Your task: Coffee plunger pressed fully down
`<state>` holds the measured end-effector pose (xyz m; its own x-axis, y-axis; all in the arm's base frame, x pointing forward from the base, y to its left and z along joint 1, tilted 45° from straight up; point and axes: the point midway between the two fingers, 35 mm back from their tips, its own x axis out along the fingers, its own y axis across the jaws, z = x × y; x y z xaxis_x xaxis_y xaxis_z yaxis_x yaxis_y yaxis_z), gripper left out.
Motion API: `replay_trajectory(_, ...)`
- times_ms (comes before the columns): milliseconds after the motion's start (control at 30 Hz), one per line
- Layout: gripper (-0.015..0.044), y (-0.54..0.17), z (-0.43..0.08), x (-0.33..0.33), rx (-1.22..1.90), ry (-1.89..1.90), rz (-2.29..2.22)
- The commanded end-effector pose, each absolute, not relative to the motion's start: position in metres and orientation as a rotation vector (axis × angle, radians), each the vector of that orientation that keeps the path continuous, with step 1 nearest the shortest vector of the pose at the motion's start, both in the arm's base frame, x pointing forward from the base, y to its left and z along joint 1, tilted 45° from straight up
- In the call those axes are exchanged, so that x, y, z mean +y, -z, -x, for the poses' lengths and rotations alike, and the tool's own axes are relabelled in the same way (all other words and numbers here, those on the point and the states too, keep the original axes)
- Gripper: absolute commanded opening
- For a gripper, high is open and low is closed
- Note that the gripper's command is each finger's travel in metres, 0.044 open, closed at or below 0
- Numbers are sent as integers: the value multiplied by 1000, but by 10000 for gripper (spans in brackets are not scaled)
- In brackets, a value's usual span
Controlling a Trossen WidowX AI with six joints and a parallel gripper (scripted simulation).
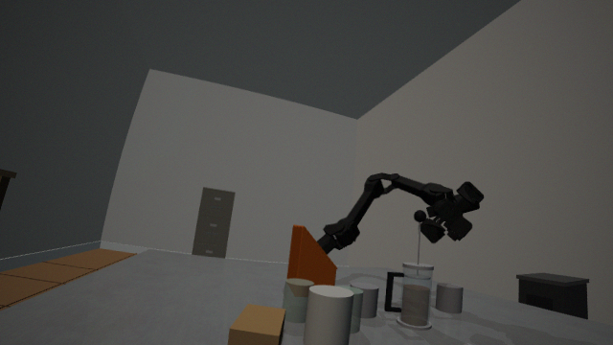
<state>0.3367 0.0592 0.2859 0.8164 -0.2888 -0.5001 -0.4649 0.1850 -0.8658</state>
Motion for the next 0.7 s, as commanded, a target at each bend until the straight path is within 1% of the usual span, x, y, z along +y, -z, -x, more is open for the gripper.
replay_trajectory(0,440,-265,-340,49,666,-250,1227)
replay_trajectory(433,440,-227,-330,13,656,-460,425)
replay_trajectory(600,440,-228,-318,-5,613,-525,105)
replay_trajectory(667,440,-240,-316,-15,567,-533,0)
